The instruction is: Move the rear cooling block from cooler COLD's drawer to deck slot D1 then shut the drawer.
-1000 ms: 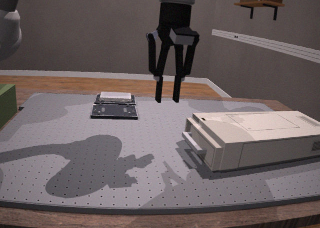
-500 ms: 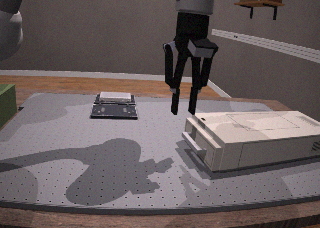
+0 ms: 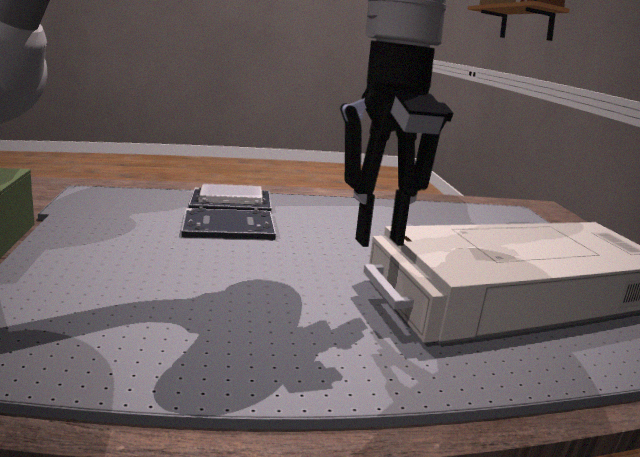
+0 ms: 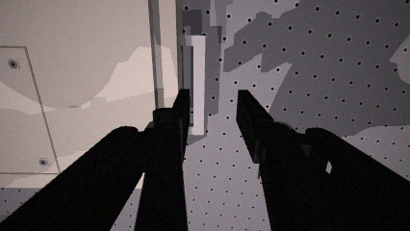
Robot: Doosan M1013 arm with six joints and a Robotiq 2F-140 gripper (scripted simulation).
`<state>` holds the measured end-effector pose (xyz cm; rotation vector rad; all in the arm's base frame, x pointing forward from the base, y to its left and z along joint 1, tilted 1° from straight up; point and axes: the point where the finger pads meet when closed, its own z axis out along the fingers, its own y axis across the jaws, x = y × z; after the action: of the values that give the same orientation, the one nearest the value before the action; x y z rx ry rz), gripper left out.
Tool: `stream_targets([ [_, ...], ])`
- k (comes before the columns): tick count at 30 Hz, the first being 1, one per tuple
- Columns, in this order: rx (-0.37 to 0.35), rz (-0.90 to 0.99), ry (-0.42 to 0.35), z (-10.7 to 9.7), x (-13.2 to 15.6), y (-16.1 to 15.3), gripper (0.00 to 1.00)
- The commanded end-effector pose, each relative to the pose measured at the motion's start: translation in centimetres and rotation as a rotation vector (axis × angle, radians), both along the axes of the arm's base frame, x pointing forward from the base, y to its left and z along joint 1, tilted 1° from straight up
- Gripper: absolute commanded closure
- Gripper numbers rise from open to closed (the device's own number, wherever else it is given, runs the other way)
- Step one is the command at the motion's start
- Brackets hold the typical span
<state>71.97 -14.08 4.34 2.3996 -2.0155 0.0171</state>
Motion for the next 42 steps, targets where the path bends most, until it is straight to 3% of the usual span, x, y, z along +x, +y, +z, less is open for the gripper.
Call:
stream_targets([
  [1, 0.000, 0.000, -0.001, -0.4, 0.0, 0.0, 0.66],
  [42, 0.000, 0.000, -0.001, -5.2, 0.1, -0.1, 0.66],
])
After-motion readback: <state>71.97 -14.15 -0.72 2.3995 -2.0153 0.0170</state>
